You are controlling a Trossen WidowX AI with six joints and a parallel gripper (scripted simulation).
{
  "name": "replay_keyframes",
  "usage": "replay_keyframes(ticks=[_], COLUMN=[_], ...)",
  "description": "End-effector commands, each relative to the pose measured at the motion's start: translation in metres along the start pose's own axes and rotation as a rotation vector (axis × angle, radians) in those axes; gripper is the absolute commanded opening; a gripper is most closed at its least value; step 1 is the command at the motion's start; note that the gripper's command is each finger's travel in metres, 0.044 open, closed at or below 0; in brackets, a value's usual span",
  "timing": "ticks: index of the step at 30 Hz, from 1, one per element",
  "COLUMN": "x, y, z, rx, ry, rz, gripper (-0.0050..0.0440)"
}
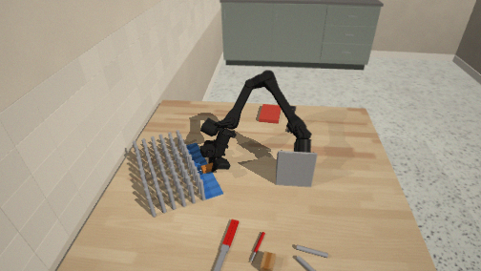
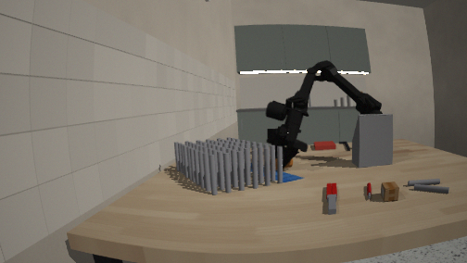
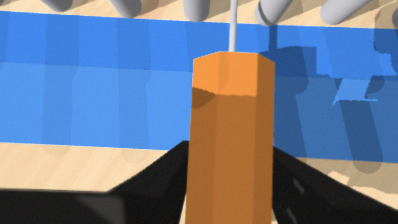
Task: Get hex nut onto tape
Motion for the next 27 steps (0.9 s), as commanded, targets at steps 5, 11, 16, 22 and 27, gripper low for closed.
replay_keyframes(ticks=[5, 11, 16, 22, 27], x=[0.001, -0.004, -0.008, -0.011, -0.012], y=[0.0, -0.002, 0.002, 0.007, 0.014], z=[-0.002, 0.0, 0.003, 0.005, 0.008], rx=[-0.011, -0.025, -0.027, -0.026, -0.026], ry=[-0.006, 0.001, 0.005, 0.007, 0.007], rz=[0.002, -0.006, -0.011, -0.012, -0.011], gripper=[-0.005, -0.005, -0.005, -0.005, -0.005])
Point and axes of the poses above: the point midway between the two fingers, 35 mm back from their tips, its own z axis back along the fingers, its own x axis across the jaws, y = z × x, the point moved 5 cm from there along z, back along the fingers, and after that the axes turned 14 degrees about -z, right-handed, at the moved point
